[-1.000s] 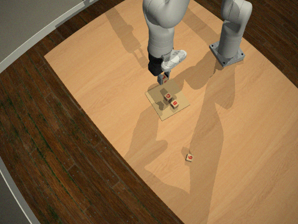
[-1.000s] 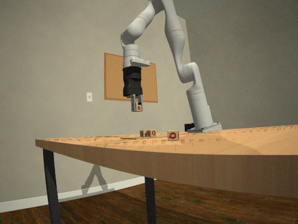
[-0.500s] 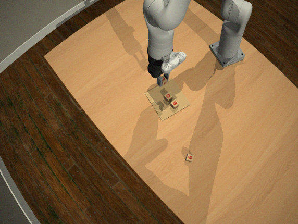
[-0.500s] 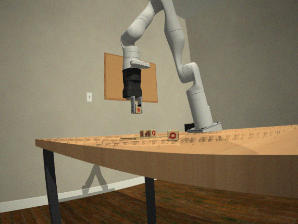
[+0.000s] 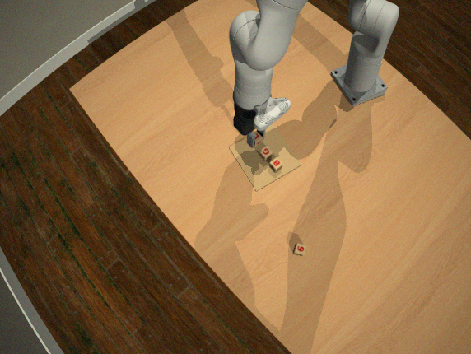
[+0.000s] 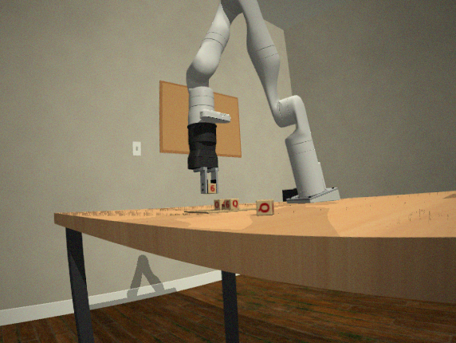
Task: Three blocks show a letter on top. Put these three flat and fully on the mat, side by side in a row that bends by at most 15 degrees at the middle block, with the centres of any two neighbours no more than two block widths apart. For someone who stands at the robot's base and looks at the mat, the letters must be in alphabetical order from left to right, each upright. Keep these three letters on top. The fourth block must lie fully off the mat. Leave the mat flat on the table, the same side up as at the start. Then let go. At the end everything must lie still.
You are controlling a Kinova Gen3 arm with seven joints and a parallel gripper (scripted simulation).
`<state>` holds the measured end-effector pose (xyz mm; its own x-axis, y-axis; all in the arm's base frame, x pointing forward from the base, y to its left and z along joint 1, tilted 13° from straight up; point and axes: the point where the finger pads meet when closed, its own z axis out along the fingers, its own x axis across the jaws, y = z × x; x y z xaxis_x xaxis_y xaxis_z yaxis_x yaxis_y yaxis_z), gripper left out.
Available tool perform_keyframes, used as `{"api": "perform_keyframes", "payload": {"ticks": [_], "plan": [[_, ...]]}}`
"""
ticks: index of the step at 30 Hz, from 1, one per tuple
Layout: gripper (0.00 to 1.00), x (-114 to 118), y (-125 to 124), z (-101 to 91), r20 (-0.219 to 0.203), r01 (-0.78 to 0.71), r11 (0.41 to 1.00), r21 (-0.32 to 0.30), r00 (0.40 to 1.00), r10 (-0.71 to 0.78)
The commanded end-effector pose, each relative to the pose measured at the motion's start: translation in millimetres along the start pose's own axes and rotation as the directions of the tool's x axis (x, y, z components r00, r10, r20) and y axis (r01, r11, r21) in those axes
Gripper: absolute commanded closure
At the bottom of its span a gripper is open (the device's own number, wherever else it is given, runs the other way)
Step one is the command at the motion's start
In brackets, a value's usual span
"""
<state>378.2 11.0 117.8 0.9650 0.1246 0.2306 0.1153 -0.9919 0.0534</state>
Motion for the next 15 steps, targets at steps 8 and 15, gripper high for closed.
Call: {"api": "perform_keyframes", "payload": {"ticks": [8, 15], "plan": [[0.51, -6, 5, 34.0, 0.023, -0.008, 1.000, -0.007, 1.000, 0.008], [0.51, -6, 5, 35.8, 0.023, -0.008, 1.000, -0.007, 1.000, 0.008]]}}
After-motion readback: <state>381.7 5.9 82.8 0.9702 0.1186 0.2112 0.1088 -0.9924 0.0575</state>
